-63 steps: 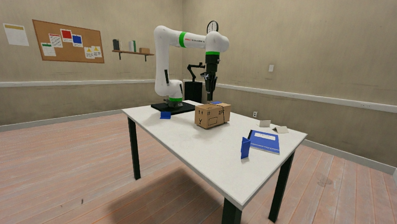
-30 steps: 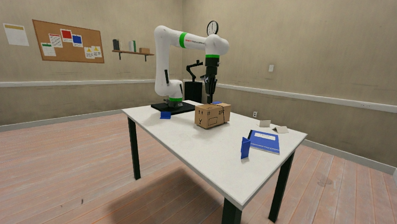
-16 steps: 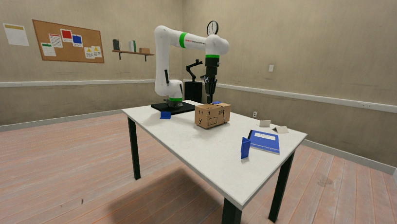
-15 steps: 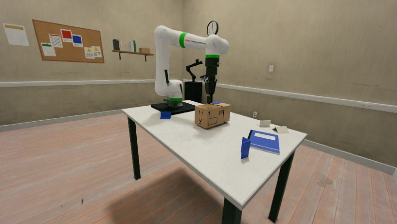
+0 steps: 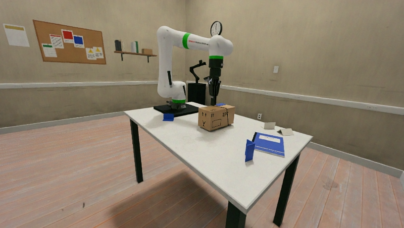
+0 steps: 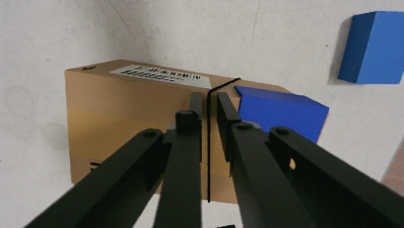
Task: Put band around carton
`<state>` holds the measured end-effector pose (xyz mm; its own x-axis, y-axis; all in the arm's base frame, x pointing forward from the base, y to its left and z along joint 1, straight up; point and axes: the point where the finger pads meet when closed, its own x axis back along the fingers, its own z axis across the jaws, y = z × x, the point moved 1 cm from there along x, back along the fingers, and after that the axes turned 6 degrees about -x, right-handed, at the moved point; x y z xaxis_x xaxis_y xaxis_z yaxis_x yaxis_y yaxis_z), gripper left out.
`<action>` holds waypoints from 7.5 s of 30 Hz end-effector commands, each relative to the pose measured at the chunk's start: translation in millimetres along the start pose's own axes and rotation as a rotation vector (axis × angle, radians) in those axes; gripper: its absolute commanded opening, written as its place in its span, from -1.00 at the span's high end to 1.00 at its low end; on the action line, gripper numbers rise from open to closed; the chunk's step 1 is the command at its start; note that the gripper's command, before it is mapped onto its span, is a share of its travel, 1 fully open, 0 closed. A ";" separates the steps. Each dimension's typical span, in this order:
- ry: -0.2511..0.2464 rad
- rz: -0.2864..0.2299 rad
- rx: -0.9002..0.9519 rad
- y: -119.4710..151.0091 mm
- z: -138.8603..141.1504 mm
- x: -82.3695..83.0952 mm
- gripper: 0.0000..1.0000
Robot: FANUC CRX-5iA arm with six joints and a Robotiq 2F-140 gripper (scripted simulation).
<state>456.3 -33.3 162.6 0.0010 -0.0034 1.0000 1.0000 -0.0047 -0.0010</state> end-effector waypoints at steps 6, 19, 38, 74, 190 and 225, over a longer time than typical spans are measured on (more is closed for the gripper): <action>0.000 -0.002 0.000 0.5 -0.1 0.2 0.63; 0.000 -0.002 0.000 0.5 -0.1 -1.9 0.63; 0.000 -0.002 0.000 0.5 -0.1 -4.3 0.63; 0.000 -0.002 0.000 0.5 -0.1 -4.6 0.80; 0.000 -0.002 0.000 -29.5 2.2 11.4 0.80; 0.000 -0.002 0.000 -25.7 57.0 11.4 0.80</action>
<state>430.2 19.6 173.6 0.0009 -0.0034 1.0000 1.0000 -0.0046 -0.0009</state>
